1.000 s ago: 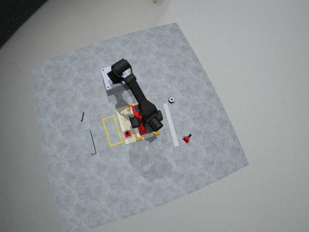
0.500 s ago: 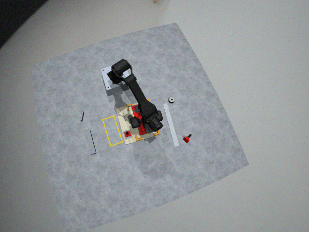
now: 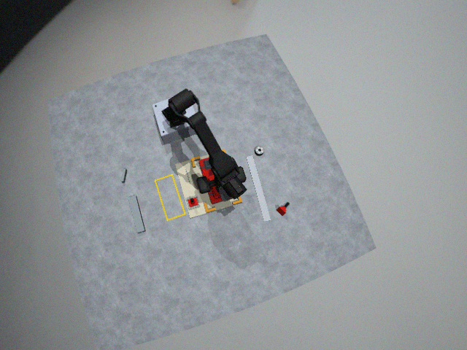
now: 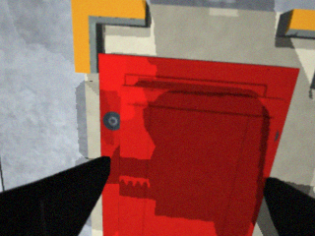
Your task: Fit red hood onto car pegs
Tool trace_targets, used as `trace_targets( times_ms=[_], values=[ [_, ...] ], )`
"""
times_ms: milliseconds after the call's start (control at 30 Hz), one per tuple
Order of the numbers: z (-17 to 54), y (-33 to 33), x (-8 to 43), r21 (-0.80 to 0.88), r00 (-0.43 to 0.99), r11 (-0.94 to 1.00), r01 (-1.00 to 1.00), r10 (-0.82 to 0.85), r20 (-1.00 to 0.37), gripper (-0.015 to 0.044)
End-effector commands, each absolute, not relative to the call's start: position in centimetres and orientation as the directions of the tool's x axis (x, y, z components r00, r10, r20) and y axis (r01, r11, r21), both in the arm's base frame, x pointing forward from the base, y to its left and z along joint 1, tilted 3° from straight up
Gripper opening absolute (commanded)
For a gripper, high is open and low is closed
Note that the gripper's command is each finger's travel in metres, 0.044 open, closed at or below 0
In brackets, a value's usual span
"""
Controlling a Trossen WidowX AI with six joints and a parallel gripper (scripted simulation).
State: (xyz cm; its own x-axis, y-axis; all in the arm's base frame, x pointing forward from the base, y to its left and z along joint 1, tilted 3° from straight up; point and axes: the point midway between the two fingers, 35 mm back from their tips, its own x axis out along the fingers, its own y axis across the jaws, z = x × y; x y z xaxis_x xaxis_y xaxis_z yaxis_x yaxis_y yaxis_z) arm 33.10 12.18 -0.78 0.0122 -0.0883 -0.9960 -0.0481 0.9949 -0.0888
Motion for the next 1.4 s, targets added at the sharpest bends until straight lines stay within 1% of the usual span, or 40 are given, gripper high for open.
trace_targets(
  times_ms=[0,133,200,1367],
  values=[
    [0.7,12.3,33.2,-0.080,0.020,0.996,-0.048,-0.079,-0.997,0.0440],
    [5.2,12.4,32.9,-0.055,0.037,0.997,-0.049,-0.053,-0.998,0.0440],
    [6.3,12.4,32.8,-0.049,0.041,0.998,-0.050,-0.047,-0.998,0.0440],
    [6.3,12.4,32.8,-0.049,0.041,0.998,-0.050,-0.047,-0.998,0.0440]
  ],
)
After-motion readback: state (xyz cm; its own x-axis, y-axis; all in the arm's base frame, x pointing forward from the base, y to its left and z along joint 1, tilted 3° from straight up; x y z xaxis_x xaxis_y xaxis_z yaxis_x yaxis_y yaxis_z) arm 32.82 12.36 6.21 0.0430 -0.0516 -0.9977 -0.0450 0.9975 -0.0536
